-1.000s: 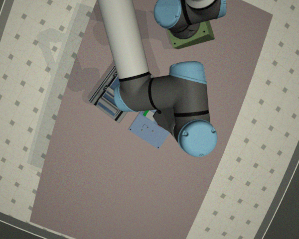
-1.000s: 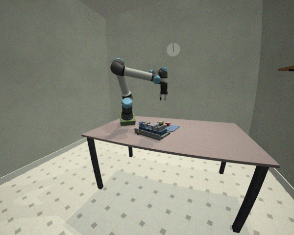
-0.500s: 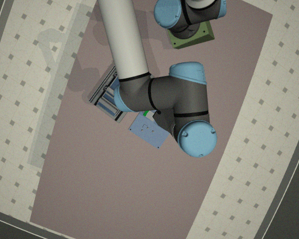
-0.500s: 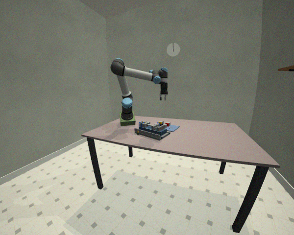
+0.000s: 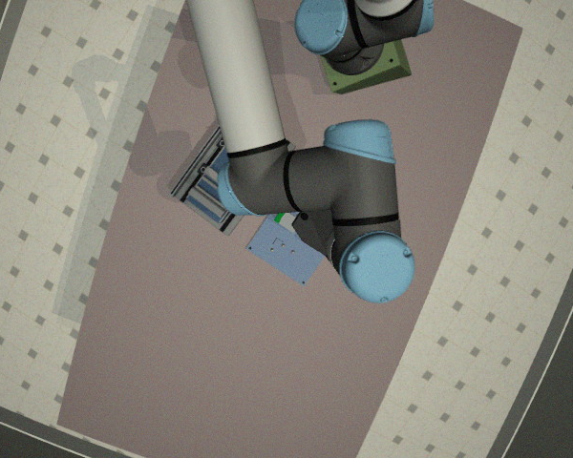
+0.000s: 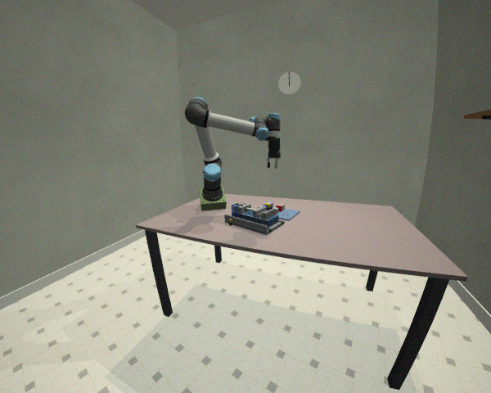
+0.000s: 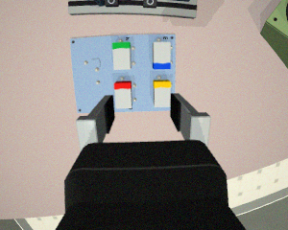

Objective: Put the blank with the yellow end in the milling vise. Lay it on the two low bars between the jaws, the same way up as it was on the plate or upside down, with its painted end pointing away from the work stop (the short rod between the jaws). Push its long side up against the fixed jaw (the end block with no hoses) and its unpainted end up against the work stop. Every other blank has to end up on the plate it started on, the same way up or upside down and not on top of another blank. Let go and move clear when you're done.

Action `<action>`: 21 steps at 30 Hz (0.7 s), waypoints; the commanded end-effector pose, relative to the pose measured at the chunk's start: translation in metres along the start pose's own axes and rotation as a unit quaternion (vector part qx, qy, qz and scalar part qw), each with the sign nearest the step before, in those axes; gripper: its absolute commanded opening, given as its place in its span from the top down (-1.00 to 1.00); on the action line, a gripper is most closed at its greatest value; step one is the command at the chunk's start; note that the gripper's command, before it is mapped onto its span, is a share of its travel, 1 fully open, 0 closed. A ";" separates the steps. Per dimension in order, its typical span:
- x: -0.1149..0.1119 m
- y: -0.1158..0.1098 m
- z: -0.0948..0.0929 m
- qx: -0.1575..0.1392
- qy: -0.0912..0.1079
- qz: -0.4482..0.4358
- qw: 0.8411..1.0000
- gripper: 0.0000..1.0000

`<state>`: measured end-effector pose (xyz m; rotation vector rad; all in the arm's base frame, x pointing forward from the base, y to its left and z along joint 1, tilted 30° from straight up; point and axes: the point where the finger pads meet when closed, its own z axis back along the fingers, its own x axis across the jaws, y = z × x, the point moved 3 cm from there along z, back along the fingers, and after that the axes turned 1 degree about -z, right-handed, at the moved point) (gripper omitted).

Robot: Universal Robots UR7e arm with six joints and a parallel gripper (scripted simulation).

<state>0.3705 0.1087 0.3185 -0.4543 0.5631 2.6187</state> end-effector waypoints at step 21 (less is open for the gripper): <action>-0.009 -0.061 0.001 -0.001 0.000 0.000 1.000 -1.00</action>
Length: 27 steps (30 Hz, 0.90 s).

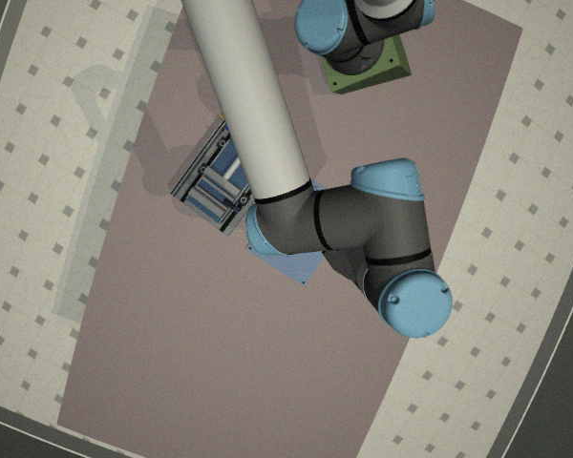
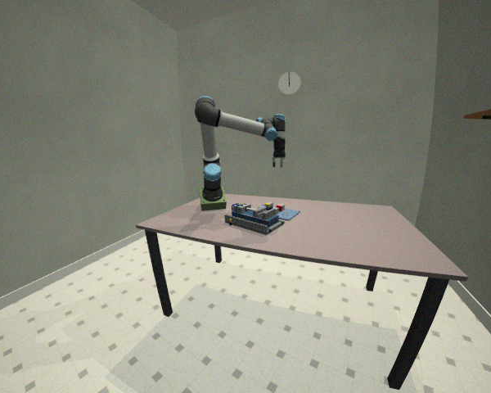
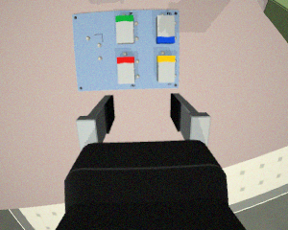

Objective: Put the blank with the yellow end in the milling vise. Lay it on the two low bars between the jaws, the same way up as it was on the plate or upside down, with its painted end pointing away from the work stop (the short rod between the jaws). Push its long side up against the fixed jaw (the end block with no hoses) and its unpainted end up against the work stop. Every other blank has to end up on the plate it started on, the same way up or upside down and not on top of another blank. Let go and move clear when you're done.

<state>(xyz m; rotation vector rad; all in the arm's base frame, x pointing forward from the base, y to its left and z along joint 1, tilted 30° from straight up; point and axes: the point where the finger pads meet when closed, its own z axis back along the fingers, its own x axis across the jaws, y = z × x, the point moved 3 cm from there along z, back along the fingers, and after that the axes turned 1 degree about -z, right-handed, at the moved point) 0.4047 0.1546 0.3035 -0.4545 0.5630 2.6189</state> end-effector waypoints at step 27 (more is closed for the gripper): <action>0.000 0.001 0.000 0.000 0.000 0.000 1.000 -1.00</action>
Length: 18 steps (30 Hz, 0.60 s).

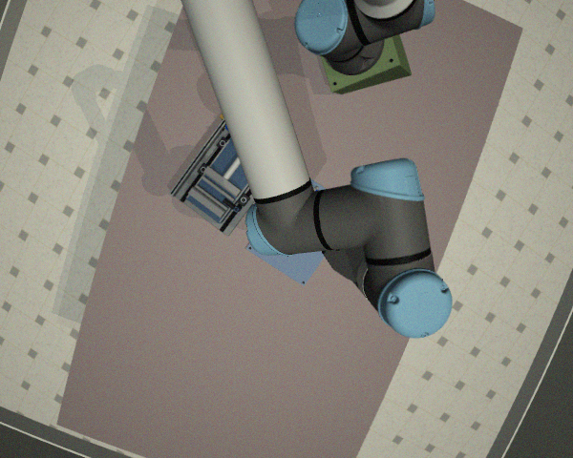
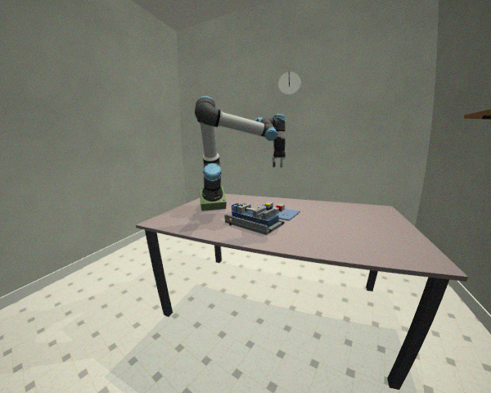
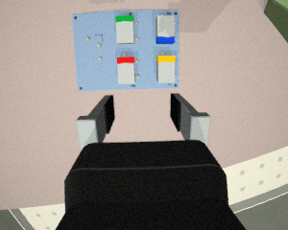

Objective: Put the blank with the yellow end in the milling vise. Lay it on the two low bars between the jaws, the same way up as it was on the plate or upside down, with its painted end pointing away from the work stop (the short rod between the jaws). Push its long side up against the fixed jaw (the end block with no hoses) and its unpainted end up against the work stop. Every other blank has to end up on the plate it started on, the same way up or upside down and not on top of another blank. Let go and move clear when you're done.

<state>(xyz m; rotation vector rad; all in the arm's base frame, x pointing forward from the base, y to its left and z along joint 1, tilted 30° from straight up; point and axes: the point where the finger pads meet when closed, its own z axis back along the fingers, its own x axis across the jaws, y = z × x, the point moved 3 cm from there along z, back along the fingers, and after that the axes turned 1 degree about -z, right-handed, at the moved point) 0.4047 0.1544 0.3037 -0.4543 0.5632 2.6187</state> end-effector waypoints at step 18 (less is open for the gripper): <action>0.001 0.005 0.000 0.000 0.000 0.000 1.000 -1.00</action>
